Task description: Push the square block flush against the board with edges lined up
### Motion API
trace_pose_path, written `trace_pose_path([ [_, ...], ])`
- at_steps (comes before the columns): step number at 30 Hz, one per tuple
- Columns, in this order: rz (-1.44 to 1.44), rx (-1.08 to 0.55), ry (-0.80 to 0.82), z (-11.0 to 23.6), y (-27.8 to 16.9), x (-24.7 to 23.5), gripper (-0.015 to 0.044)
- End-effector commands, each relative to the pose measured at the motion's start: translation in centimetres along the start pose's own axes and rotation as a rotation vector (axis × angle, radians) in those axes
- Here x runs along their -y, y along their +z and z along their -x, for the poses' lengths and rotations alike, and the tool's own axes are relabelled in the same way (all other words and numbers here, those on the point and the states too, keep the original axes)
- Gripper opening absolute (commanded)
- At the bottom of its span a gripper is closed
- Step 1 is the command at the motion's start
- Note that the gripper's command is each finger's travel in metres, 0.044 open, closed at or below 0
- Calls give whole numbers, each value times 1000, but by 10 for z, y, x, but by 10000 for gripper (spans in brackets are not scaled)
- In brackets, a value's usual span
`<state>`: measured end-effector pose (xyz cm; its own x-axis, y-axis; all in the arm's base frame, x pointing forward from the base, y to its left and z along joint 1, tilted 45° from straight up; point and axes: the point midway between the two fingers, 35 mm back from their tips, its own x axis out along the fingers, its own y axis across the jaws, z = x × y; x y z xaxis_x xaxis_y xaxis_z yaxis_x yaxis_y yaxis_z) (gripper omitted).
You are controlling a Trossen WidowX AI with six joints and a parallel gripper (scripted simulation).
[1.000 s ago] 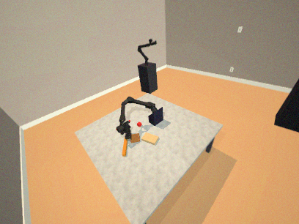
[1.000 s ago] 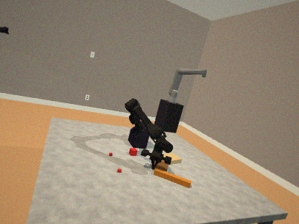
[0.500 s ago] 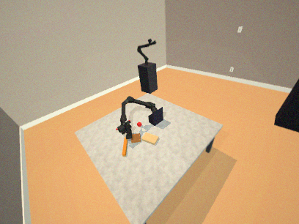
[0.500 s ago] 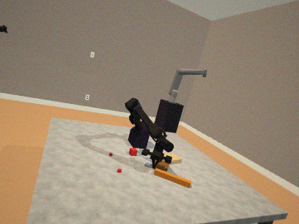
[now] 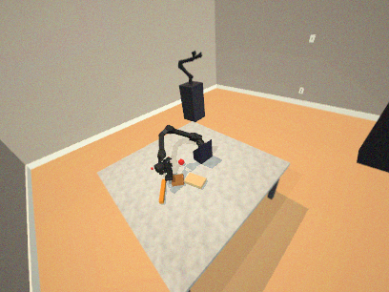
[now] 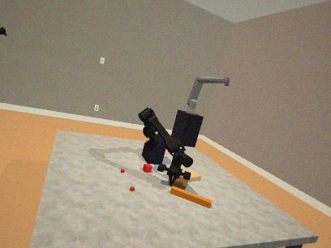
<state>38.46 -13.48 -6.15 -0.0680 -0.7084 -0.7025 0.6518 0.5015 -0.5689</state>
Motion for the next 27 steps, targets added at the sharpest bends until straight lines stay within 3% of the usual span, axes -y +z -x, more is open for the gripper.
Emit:
trace_pose_path([
  [1, 9, -15, -3, -3, -9, 0, 0],
  [27, 9, -16, -2, -3, -31, -3, 0],
])
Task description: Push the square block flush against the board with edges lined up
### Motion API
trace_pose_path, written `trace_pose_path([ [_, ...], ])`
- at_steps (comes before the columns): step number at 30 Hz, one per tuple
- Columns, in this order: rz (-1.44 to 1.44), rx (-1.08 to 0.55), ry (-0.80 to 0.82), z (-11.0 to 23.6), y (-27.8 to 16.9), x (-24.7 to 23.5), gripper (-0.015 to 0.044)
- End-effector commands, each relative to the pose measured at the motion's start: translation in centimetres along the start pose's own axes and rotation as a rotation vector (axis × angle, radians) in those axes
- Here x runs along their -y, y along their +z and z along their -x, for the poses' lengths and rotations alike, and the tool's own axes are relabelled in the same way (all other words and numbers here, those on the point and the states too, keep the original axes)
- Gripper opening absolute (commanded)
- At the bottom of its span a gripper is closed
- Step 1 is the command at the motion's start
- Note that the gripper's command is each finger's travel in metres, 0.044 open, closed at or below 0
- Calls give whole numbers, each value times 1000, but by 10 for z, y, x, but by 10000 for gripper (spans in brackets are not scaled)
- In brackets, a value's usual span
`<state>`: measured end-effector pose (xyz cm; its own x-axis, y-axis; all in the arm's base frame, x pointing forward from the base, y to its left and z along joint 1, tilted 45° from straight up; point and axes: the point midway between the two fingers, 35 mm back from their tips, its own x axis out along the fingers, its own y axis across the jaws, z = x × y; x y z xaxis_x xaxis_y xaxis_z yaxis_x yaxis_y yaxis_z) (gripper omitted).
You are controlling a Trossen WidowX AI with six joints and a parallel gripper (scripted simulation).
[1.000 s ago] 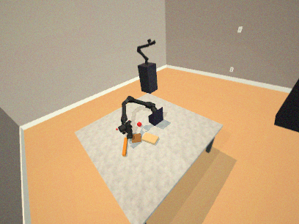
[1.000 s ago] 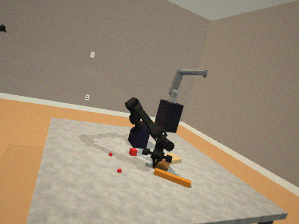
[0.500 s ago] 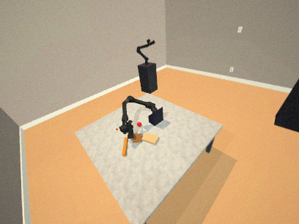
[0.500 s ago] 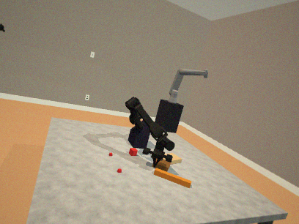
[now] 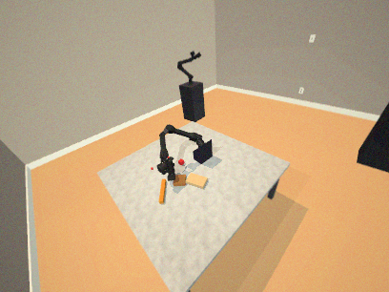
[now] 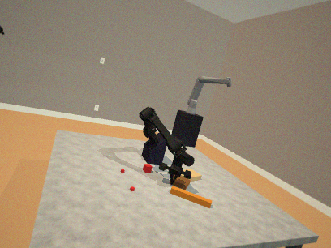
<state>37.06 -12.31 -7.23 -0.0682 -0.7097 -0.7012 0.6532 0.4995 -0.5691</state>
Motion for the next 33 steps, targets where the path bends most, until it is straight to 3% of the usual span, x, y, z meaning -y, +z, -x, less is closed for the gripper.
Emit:
trace_pose_path([
  [1, 11, -17, -1, -3, -10, 0, 0],
  [33, 12, -18, 0, -2, -36, -7, 0],
])
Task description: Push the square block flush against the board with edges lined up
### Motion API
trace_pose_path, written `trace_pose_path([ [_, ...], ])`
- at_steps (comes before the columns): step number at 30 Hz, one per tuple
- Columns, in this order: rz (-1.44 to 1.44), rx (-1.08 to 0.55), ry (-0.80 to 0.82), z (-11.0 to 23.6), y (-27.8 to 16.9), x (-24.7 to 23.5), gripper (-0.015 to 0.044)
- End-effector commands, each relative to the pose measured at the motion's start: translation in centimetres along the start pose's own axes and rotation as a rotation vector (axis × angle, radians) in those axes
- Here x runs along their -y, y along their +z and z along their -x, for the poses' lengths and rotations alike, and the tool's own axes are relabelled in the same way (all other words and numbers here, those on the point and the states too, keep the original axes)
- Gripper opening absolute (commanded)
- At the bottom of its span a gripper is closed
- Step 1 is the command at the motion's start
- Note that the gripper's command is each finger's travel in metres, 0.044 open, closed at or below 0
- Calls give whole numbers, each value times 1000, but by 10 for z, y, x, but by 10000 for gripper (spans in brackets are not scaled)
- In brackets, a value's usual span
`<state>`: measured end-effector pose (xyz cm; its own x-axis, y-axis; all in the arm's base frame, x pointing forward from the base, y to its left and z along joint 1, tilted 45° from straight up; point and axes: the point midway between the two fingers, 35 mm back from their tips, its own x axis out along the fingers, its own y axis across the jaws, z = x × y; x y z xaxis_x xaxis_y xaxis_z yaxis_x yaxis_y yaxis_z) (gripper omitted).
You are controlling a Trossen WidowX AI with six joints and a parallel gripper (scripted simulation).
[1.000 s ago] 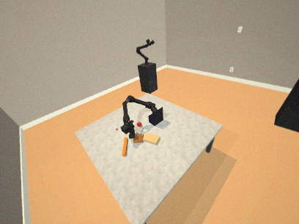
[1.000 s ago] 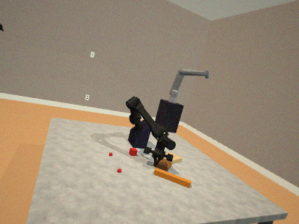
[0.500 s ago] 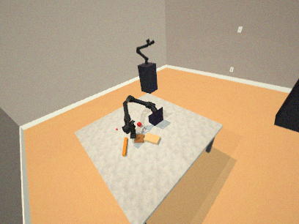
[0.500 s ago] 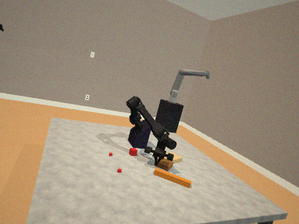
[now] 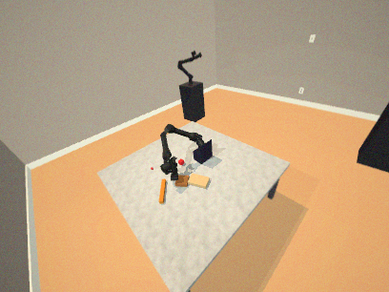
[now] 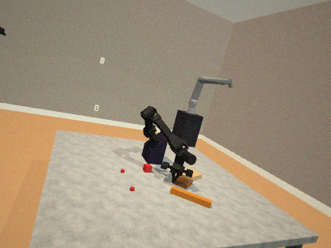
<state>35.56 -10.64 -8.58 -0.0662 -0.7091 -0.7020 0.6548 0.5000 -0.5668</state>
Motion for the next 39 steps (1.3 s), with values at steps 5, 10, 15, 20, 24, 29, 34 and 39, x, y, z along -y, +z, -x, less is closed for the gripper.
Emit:
trace_pose_path([
  [5, 14, -19, -1, -3, -15, -2, 0],
  [10, 14, -20, -1, -3, -19, -3, 0],
  [15, 14, -20, -1, -3, -23, -5, 0],
  [20, 14, -20, -1, -3, -27, -6, 0],
  [24, 14, -20, 0, -3, -30, -8, 0],
  [29, 14, -20, 0, -3, -33, -9, 0],
  [34, 14, -20, 0, -3, -27, -9, 0],
  [39, 14, -20, 0, -3, -19, -10, 0],
])
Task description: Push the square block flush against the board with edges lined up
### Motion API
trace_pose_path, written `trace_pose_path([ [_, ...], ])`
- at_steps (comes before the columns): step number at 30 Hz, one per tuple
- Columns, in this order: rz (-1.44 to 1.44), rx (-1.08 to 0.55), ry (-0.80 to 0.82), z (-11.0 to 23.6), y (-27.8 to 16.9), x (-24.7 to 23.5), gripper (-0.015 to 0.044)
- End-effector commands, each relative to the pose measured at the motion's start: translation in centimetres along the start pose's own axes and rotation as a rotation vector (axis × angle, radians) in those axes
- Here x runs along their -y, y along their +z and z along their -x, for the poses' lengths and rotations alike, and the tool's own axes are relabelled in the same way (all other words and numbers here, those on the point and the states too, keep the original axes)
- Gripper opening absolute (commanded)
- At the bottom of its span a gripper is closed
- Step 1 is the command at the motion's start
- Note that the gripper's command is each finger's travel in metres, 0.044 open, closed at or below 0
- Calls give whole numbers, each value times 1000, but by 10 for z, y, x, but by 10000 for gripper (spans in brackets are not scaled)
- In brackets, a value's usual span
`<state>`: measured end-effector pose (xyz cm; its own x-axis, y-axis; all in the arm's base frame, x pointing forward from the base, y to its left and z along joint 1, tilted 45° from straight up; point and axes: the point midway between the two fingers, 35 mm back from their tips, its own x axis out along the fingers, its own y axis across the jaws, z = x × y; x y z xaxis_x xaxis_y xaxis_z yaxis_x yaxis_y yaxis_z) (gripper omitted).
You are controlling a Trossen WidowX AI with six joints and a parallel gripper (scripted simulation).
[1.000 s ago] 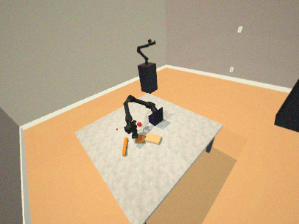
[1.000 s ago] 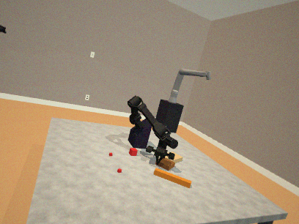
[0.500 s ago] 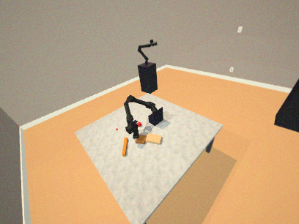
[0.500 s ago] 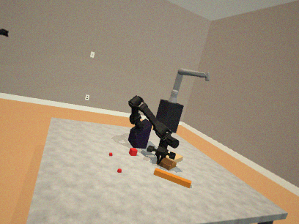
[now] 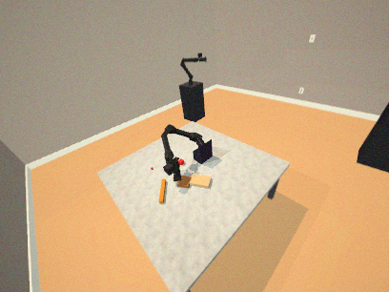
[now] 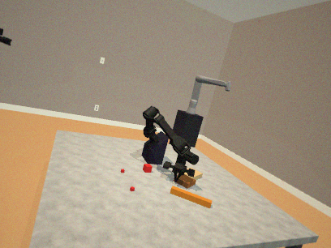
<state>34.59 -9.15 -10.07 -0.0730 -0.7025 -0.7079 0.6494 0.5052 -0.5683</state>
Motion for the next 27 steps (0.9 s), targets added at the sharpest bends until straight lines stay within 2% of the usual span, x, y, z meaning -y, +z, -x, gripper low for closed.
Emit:
trace_pose_path([
  [1, 6, -9, -3, -2, 4, 0, 0],
  [27, 5, -5, -6, -3, 45, 2, 0],
])
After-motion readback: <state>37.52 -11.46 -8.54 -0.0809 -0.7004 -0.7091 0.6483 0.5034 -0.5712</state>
